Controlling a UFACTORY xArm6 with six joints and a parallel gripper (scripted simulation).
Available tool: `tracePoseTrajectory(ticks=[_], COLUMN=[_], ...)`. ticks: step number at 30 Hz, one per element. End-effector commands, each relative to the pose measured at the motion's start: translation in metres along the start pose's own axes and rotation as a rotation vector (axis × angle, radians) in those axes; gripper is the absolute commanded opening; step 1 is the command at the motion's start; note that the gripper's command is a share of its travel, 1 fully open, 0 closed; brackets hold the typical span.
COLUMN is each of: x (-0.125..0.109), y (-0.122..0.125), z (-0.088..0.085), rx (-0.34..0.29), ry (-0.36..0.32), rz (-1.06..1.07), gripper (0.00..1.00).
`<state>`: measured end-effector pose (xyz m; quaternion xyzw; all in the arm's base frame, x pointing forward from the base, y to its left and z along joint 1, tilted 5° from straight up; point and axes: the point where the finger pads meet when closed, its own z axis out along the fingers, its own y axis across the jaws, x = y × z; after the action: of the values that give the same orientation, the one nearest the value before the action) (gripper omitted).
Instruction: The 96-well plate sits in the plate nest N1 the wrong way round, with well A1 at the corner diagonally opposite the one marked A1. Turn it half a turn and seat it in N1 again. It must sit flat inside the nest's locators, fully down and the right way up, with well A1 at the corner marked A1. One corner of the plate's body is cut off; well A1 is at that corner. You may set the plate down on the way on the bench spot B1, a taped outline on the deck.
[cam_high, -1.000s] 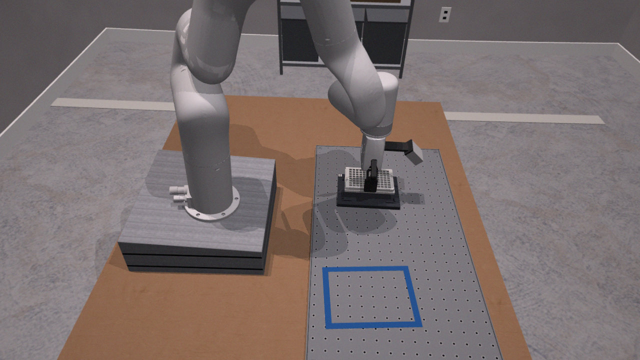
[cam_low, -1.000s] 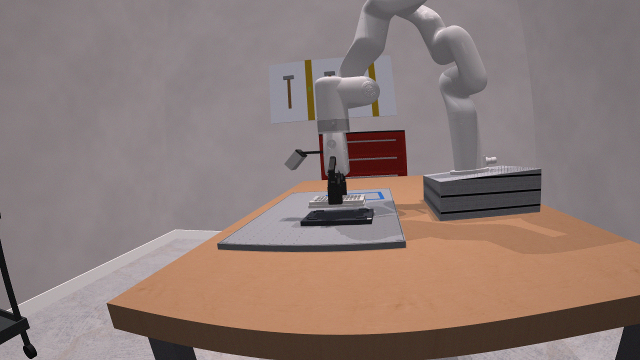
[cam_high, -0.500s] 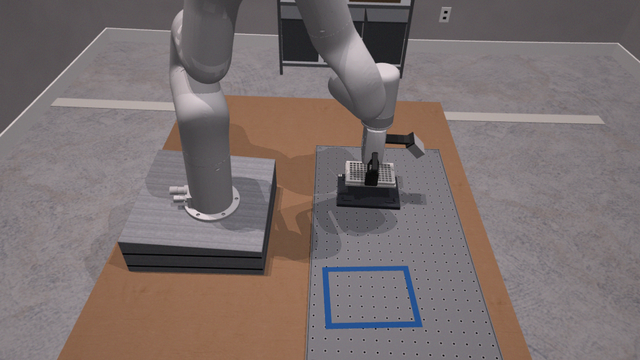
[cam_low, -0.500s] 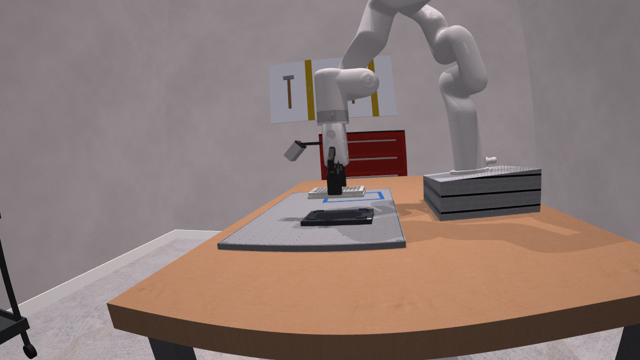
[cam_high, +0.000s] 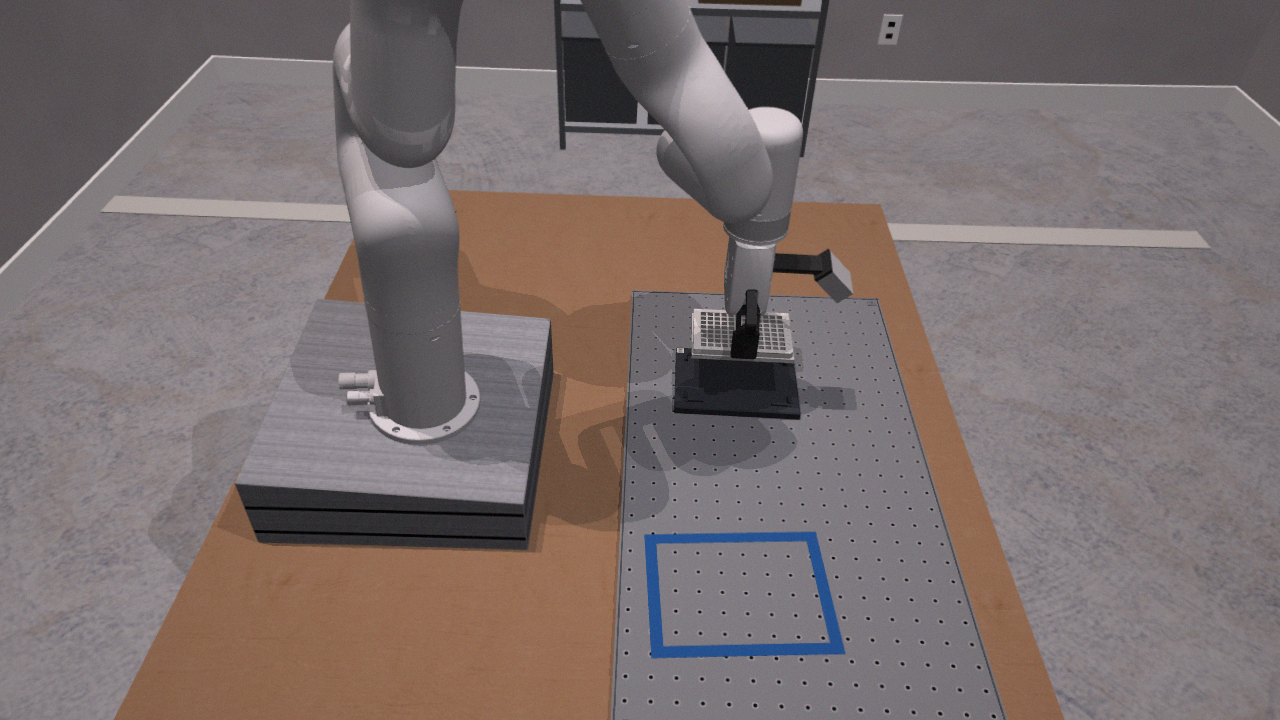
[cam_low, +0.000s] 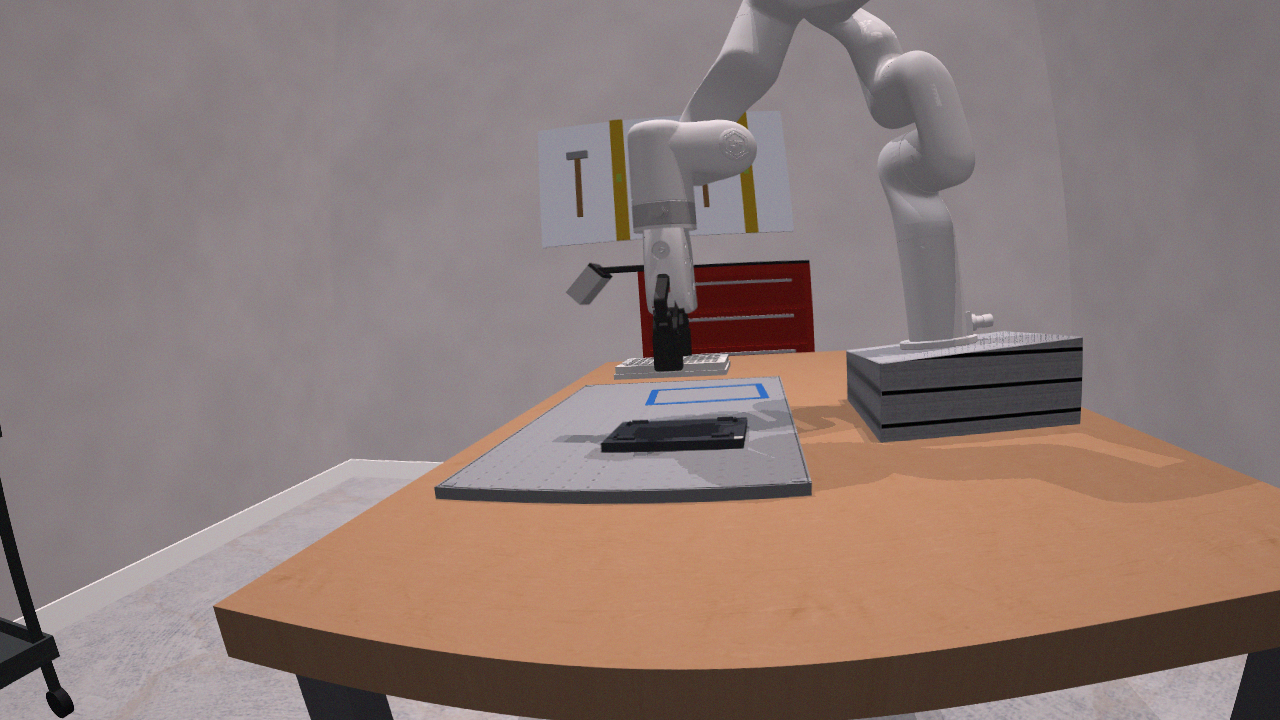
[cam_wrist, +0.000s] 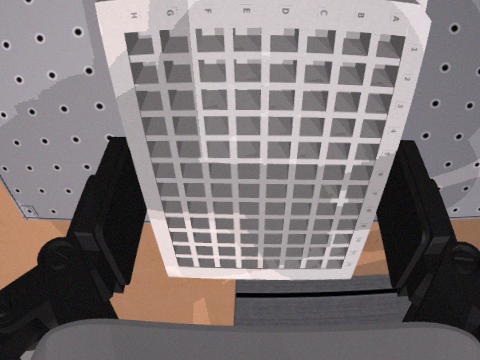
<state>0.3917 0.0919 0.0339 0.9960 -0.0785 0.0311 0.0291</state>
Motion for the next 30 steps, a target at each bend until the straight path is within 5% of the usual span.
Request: tracePoseTrajectory(ticks=[1, 17, 30], x=[0.001, 0.001, 0.001], y=[-0.001, -0.001, 0.036], z=[-0.009, -0.012, -0.011], rx=[0.002, 0.002, 0.001], ry=[0.004, 0.004, 0.004], rz=[0.000, 0.000, -0.091], gripper=[0.00, 0.00, 0.00])
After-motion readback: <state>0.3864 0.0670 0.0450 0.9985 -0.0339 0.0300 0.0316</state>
